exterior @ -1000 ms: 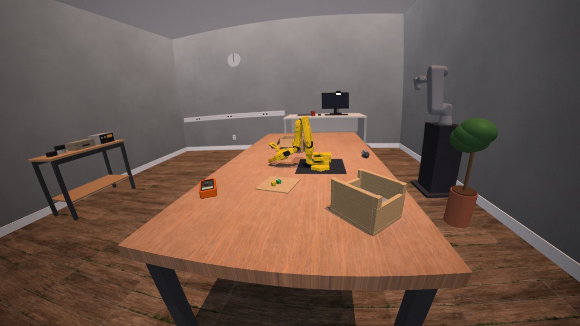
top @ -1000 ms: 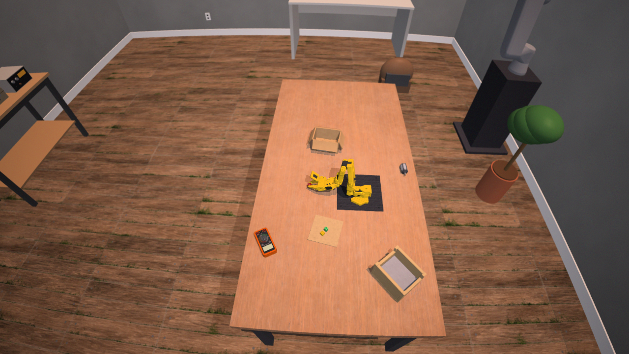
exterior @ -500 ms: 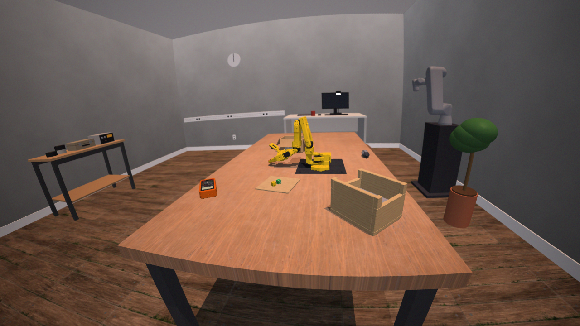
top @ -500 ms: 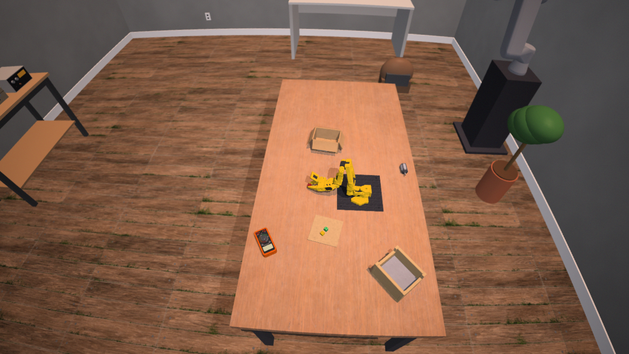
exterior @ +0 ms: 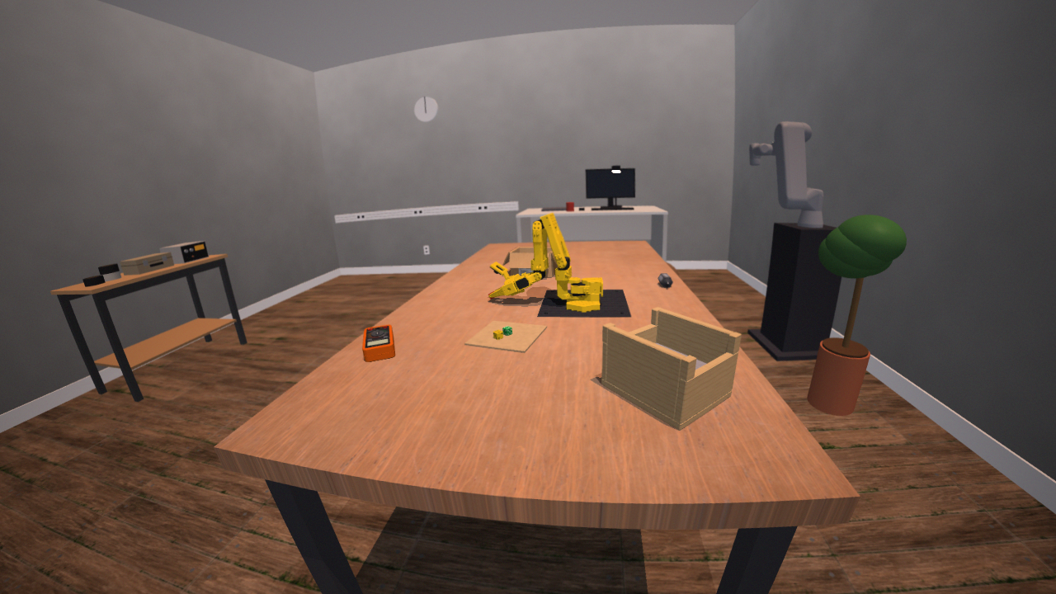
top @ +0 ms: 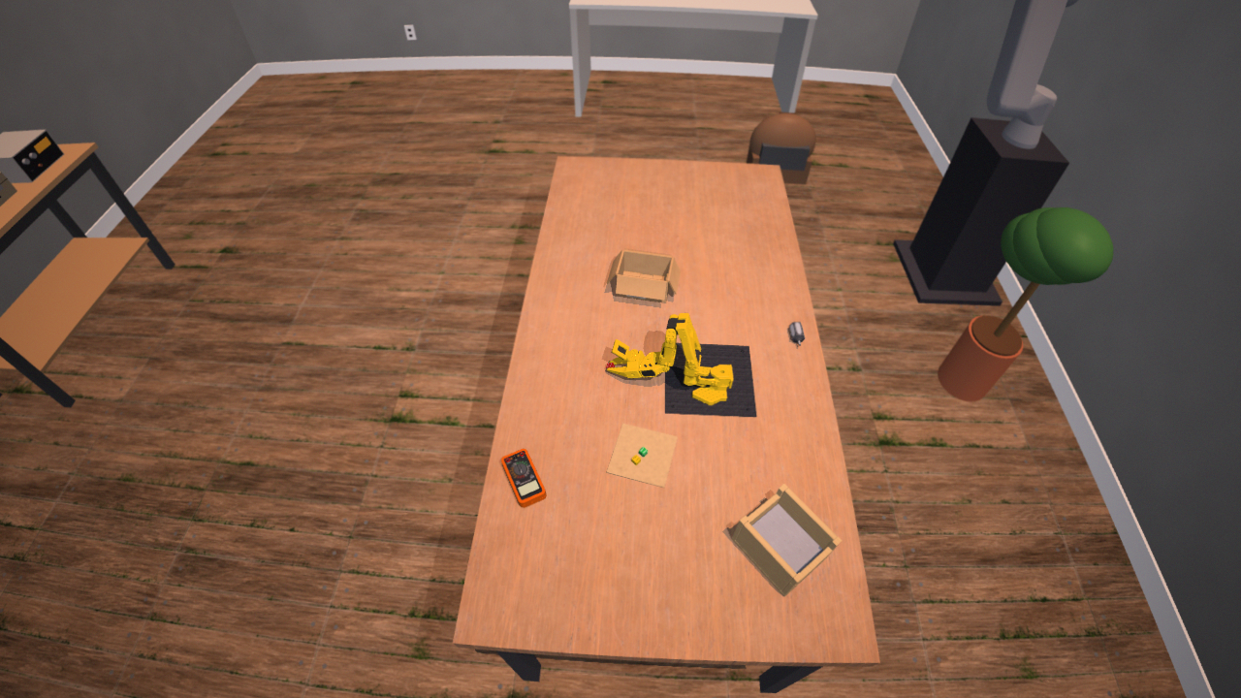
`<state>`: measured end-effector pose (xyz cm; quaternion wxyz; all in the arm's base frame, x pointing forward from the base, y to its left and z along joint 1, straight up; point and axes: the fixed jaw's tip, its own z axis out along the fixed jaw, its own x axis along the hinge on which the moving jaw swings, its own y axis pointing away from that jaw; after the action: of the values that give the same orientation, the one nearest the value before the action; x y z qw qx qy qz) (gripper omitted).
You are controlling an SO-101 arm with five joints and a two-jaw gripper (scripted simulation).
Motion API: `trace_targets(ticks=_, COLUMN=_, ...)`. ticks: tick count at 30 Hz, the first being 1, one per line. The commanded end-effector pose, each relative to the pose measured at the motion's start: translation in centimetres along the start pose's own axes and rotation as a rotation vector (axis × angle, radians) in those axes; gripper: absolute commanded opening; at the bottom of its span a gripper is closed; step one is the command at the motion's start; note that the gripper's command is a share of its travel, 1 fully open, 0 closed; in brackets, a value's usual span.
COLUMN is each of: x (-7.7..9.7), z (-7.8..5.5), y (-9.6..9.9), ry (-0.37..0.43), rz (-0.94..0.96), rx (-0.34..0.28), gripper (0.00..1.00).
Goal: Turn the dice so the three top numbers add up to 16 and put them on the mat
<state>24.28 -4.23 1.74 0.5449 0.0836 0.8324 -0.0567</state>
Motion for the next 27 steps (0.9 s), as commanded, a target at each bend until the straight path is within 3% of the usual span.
trace_targets(ticks=1, x=0.11, z=0.09, y=-0.17, ry=-0.002, rz=0.011, rx=0.006, gripper=0.00)
trace_targets(ticks=27, x=0.82, z=0.38, y=-0.17, ry=-0.002, rz=0.011, rx=0.006, gripper=0.00)
